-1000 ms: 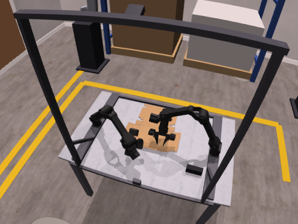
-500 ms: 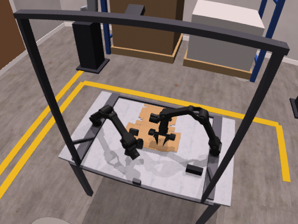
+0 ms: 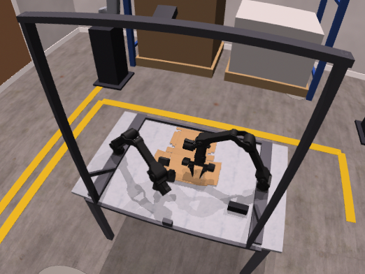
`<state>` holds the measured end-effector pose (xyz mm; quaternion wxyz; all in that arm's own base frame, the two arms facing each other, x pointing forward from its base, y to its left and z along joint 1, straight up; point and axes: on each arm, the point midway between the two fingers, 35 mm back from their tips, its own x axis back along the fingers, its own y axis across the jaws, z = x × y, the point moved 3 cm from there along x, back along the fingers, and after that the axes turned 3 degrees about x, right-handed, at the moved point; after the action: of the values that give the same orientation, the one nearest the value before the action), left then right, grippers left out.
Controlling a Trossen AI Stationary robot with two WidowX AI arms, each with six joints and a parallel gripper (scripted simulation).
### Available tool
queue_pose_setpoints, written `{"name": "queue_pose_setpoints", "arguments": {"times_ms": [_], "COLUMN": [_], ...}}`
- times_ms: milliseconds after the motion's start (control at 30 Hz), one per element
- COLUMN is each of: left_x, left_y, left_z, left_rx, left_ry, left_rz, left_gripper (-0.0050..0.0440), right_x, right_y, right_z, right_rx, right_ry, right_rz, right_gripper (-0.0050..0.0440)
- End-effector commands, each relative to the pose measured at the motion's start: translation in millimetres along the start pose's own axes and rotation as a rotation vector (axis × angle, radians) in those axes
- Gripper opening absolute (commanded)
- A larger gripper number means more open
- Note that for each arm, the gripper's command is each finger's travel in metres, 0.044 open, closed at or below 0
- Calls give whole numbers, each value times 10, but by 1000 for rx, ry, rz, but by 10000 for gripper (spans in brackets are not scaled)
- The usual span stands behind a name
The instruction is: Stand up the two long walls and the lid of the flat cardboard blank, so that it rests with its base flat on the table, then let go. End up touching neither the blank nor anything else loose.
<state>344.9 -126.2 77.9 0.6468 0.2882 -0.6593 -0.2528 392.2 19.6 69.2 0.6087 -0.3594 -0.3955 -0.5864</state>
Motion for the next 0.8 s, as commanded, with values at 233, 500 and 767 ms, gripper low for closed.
{"name": "queue_pose_setpoints", "arguments": {"times_ms": [233, 500, 767], "left_x": [68, 68, 68], "left_y": [57, 57, 56], "left_z": [-22, -22, -22], "left_rx": [16, 16, 16], "left_ry": [-19, -19, -19], "left_rz": [16, 16, 16], "left_gripper": [399, 399, 399], "right_x": [87, 27, -94], "right_y": [30, 29, 26], "right_z": [37, 9, -48], "right_rx": [12, 12, 12], "right_ry": [-4, -4, -4], "right_rz": [-26, -26, -26], "right_gripper": [195, 195, 195]}}
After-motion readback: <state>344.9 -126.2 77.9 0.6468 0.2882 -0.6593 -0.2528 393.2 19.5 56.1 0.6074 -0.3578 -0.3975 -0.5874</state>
